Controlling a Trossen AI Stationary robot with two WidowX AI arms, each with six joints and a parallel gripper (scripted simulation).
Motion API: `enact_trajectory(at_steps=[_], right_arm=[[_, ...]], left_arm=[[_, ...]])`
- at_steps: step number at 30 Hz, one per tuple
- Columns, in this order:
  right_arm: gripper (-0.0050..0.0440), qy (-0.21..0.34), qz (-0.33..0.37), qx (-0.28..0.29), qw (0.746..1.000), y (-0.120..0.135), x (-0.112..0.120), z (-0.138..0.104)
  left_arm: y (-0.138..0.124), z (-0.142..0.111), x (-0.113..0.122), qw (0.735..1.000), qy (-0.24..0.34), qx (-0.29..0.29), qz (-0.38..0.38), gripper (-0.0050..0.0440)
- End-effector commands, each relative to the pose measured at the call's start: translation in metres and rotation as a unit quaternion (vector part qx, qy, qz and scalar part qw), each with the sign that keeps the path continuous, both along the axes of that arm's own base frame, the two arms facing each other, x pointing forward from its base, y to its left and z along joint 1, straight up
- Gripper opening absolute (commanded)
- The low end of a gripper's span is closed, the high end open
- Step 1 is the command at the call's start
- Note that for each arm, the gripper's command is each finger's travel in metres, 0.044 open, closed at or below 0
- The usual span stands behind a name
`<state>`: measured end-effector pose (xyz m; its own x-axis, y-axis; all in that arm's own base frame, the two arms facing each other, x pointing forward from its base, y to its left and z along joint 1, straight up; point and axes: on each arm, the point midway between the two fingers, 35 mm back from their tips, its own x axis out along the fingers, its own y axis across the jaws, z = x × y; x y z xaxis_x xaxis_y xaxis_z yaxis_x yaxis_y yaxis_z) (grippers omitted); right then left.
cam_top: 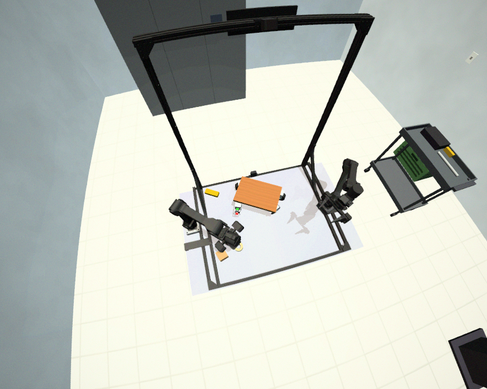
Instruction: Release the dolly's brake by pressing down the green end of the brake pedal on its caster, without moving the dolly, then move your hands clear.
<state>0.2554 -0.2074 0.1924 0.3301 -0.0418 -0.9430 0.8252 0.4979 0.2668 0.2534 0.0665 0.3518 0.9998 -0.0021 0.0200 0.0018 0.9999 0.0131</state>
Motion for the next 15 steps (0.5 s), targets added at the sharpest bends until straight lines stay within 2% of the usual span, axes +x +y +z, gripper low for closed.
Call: enact_trajectory(at_steps=[1,4,7,10,13,15], right_arm=[[0.0008,0.028,0.165,-0.033,0.985,0.028,0.025,-0.008],[0.0000,0.050,0.310,-0.058,0.948,0.057,0.043,-0.017],[0.0000,0.067,0.445,-0.081,0.889,0.086,0.057,-0.024],[0.0000,0.080,0.571,-0.101,0.811,0.117,0.068,-0.032],[0.0000,0.089,0.686,-0.118,0.712,0.149,0.076,-0.040],[0.0000,0.089,0.686,-0.118,0.712,0.149,0.076,-0.040]], left_arm=[[0.006,0.008,-0.019,1.000,0.001,0.001,0.001,0.0440],[0.007,0.013,-0.035,1.000,0.003,0.001,0.001,0.0440],[0.005,0.017,-0.050,1.000,0.005,0.000,0.001,0.0440],[0.001,0.020,-0.064,1.000,0.007,-0.001,0.001,0.0440],[-0.006,0.024,-0.077,1.000,0.008,-0.003,0.001,0.0440],[-0.006,0.024,-0.077,1.000,0.008,-0.003,0.001,0.0440]])
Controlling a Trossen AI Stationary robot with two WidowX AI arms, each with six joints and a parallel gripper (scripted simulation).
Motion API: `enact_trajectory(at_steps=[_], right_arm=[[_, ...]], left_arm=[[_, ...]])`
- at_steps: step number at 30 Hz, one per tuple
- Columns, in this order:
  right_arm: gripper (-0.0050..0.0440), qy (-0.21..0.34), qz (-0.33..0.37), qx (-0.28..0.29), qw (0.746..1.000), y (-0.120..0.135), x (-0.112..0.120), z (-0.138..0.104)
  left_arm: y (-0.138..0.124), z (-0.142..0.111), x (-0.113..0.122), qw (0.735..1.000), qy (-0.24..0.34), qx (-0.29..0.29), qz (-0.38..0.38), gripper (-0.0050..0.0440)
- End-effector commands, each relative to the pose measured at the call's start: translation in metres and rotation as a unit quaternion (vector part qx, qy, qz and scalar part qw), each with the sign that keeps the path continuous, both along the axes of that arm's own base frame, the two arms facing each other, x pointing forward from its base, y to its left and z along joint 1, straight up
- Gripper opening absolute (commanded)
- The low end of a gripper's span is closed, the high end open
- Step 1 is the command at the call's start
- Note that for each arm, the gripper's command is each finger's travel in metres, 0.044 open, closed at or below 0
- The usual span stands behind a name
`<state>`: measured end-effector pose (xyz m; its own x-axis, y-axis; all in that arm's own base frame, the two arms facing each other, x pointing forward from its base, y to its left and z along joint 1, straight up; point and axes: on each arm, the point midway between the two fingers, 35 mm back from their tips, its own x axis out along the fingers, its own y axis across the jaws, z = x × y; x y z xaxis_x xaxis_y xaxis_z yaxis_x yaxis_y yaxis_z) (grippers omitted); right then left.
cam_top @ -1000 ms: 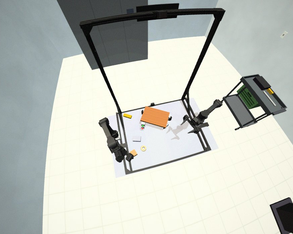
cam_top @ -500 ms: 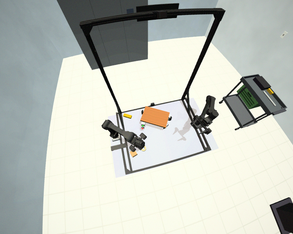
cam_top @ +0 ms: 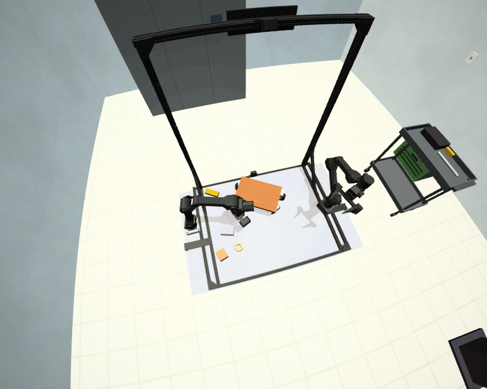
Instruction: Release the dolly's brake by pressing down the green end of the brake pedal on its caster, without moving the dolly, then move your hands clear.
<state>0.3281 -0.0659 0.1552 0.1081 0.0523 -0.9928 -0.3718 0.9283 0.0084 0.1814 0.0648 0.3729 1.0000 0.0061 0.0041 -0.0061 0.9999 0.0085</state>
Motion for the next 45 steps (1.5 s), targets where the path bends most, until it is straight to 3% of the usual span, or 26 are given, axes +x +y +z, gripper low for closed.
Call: enact_trajectory(at_steps=[1,5,7,27,45], right_arm=[[0.0000,0.012,0.116,-0.018,0.993,0.019,0.005,-0.005],[0.0000,0.036,0.340,-0.041,0.939,0.069,0.009,-0.016],[0.0000,0.040,0.376,-0.045,0.925,0.077,0.009,-0.018],[0.0000,0.040,0.376,-0.045,0.925,0.077,0.009,-0.018],[0.0000,0.040,0.376,-0.045,0.925,0.077,0.009,-0.042]], left_arm=[[-0.007,0.004,-0.008,1.000,0.001,-0.001,-0.003,0.0440],[-0.022,0.008,-0.022,1.000,0.002,-0.004,-0.003,0.0440],[-0.025,0.008,-0.024,1.000,0.002,-0.004,-0.003,0.0440],[-0.025,0.008,-0.024,1.000,0.002,-0.004,-0.003,0.0440],[-0.025,0.008,-0.024,1.000,0.002,-0.004,-0.003,0.0440]])
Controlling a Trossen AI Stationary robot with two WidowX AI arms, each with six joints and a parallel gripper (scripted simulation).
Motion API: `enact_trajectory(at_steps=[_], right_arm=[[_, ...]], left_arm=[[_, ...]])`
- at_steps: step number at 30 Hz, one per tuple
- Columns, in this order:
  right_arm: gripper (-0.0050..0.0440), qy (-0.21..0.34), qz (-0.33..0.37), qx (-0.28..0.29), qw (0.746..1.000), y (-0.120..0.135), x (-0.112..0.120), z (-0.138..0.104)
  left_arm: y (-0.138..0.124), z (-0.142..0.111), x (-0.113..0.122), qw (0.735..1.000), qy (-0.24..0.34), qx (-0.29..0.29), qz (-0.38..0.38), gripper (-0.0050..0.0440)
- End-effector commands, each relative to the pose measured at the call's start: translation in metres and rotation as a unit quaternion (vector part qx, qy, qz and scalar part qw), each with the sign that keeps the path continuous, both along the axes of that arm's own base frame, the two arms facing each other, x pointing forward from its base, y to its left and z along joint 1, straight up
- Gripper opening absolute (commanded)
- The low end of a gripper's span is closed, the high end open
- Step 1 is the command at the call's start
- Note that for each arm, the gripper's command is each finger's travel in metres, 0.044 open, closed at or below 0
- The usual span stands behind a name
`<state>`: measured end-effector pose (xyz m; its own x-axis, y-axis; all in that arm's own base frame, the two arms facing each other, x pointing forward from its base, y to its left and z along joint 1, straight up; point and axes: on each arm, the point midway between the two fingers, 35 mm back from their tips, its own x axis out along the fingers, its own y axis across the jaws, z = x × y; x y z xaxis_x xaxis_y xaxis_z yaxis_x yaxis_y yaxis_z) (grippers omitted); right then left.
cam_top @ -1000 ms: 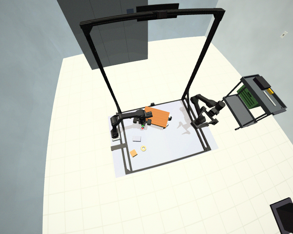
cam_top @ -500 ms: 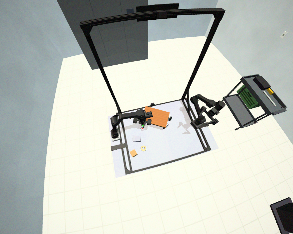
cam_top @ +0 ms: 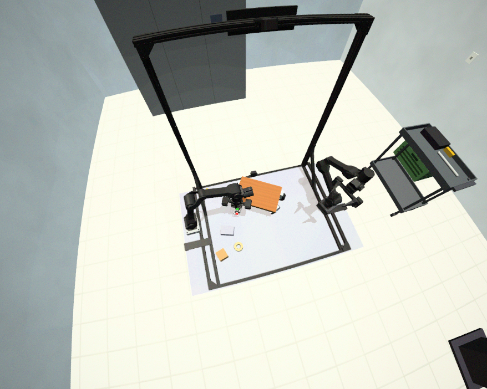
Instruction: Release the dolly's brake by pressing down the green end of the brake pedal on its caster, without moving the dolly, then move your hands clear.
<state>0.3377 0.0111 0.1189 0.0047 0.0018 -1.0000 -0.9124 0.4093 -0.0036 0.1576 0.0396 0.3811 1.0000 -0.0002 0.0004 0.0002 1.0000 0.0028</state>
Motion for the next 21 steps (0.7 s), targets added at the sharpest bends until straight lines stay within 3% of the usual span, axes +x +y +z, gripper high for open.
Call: enact_trajectory(at_steps=[1,21], right_arm=[[0.0000,0.002,0.001,-0.001,1.000,0.000,-0.001,-0.008],[0.0000,0.002,0.001,-0.001,1.000,0.000,0.000,-0.019]], left_arm=[[0.000,0.000,0.000,1.000,0.000,-0.001,0.000,0.0440],[0.000,0.000,0.000,1.000,0.000,-0.001,0.000,0.0440]])
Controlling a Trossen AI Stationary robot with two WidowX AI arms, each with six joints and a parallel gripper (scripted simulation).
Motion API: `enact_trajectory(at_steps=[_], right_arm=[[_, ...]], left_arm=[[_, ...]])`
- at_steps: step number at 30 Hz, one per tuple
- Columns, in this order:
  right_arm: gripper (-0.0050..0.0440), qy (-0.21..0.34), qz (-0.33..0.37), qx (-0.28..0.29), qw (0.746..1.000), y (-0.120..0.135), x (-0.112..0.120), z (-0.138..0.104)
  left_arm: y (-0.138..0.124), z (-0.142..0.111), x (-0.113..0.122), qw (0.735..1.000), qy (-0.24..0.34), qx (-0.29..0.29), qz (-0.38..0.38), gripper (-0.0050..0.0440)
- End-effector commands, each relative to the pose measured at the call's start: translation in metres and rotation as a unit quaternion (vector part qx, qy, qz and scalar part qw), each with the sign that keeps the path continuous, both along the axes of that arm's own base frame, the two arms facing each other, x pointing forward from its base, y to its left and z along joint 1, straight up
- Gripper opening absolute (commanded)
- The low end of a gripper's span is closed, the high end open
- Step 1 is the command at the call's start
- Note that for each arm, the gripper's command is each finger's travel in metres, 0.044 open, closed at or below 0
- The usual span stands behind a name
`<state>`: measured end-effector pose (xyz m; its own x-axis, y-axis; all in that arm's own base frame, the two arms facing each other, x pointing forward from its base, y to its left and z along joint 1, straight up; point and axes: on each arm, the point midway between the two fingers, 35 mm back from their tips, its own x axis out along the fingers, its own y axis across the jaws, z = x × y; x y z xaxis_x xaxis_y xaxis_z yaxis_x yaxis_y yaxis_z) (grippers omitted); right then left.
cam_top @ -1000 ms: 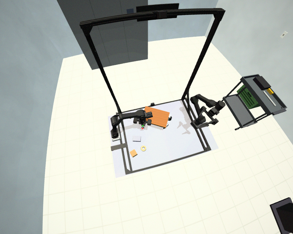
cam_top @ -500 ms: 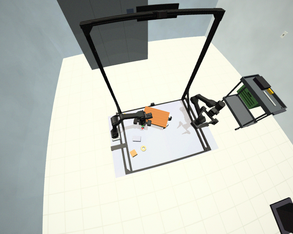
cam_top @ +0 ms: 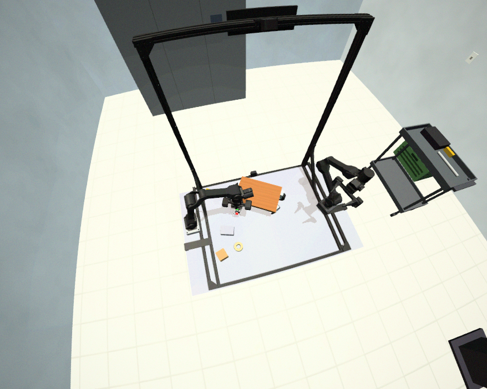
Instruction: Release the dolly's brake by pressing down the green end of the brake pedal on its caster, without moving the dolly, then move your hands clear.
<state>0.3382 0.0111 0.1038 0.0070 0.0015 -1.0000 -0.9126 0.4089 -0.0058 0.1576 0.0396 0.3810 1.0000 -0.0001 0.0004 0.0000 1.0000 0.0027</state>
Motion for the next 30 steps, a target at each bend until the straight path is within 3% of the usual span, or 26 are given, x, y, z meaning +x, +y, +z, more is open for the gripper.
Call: enact_trajectory(at_steps=[1,26,28,30], right_arm=[[0.0000,0.004,0.001,-0.001,1.000,0.000,-0.001,-0.004],[0.0000,0.004,0.001,-0.001,1.000,0.001,0.000,-0.016],[0.0000,0.004,0.001,-0.001,1.000,0.001,0.001,-0.007],[0.0000,0.004,0.001,-0.001,1.000,0.002,0.002,0.018]], left_arm=[[0.000,0.000,0.000,1.000,0.000,-0.001,0.000,0.0440],[0.000,0.000,0.000,1.000,0.000,-0.001,0.000,0.0440],[0.000,0.000,0.000,1.000,0.000,-0.001,0.000,0.0440],[0.000,0.000,0.000,1.000,0.000,-0.001,0.000,0.0440]])
